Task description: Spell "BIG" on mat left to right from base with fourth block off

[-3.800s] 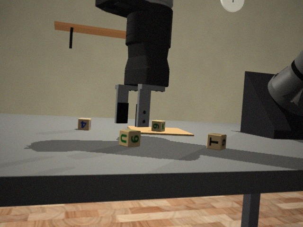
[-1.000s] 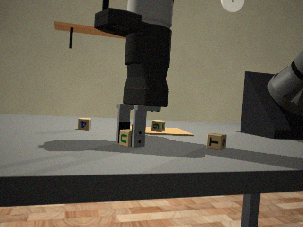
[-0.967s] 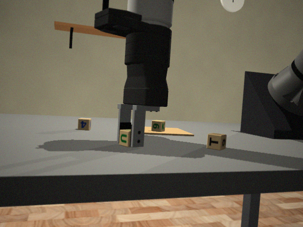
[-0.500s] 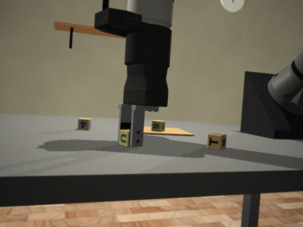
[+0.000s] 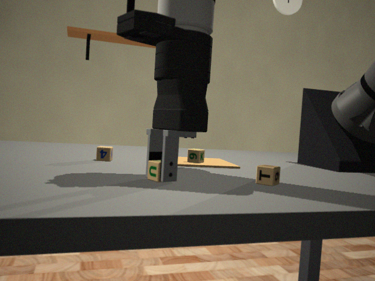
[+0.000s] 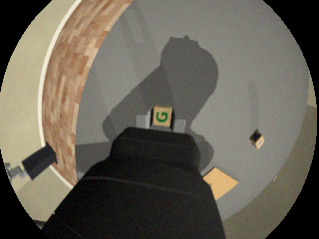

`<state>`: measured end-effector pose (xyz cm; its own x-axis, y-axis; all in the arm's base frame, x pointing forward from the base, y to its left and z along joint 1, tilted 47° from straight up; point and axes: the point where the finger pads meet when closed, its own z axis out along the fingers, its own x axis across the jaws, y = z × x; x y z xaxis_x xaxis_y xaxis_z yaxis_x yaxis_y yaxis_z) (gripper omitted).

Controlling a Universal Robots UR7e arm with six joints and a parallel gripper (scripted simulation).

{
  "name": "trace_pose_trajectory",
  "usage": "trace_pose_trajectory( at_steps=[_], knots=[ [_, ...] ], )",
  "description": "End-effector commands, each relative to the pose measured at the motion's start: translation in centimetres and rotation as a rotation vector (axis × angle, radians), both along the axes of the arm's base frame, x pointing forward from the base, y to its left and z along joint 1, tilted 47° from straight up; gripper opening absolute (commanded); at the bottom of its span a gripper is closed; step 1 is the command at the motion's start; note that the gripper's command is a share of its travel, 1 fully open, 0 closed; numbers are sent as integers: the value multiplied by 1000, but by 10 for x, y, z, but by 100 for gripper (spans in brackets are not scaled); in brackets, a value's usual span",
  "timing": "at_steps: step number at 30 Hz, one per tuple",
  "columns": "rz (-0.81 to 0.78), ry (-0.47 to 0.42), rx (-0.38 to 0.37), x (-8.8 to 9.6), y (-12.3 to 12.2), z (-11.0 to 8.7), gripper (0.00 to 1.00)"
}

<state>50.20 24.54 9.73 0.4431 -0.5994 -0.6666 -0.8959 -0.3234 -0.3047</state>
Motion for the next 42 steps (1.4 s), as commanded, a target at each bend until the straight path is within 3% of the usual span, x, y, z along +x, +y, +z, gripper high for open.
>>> trace_pose_trajectory(
  at_steps=[1,11,30,42],
  knots=[
    [0,1,1,-1,1,0,49],
    [-2,-5,-1,2,-9,9,49],
    [-2,-5,-2,4,-70,66,49],
    [0,0,0,3,-73,68,49]
  ],
)
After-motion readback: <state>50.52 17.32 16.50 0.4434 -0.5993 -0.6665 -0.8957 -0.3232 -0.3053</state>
